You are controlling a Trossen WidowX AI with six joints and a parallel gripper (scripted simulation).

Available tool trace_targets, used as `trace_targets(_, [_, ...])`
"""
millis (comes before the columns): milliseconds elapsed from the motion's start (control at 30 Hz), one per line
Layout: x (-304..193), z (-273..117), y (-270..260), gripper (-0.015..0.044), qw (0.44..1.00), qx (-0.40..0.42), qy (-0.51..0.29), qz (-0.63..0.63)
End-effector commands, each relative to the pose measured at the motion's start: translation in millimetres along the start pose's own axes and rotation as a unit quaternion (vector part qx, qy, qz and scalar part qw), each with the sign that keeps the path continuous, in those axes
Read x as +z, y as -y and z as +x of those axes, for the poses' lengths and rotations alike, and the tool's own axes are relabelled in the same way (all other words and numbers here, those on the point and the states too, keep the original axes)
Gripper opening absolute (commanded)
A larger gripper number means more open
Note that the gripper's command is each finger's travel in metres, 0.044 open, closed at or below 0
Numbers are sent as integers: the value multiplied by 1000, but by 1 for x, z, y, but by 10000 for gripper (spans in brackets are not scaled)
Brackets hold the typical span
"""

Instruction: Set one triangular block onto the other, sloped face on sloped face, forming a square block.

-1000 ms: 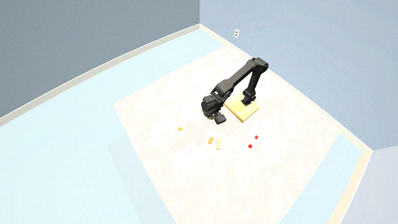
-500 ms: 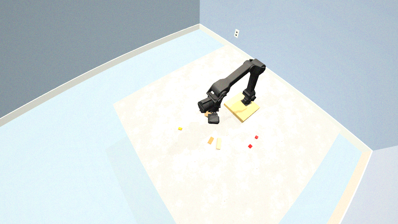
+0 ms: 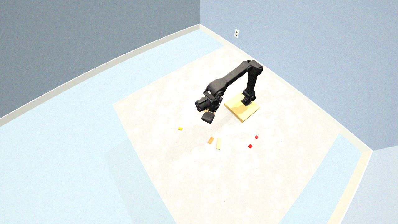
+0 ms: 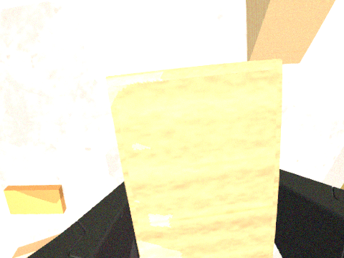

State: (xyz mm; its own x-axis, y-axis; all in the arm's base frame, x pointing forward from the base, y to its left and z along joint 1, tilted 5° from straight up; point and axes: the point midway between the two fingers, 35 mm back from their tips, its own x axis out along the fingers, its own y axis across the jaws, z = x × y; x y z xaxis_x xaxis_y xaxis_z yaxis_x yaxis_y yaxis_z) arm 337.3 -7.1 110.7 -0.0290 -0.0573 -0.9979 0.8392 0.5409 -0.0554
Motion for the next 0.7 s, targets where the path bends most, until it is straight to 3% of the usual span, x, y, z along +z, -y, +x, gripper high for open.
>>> trace_targets(0, [1, -1, -1, 0, 1000, 0, -3, 12])
trace_targets(667, [-6, -53, 74, 0, 1000, -2, -3, 11])
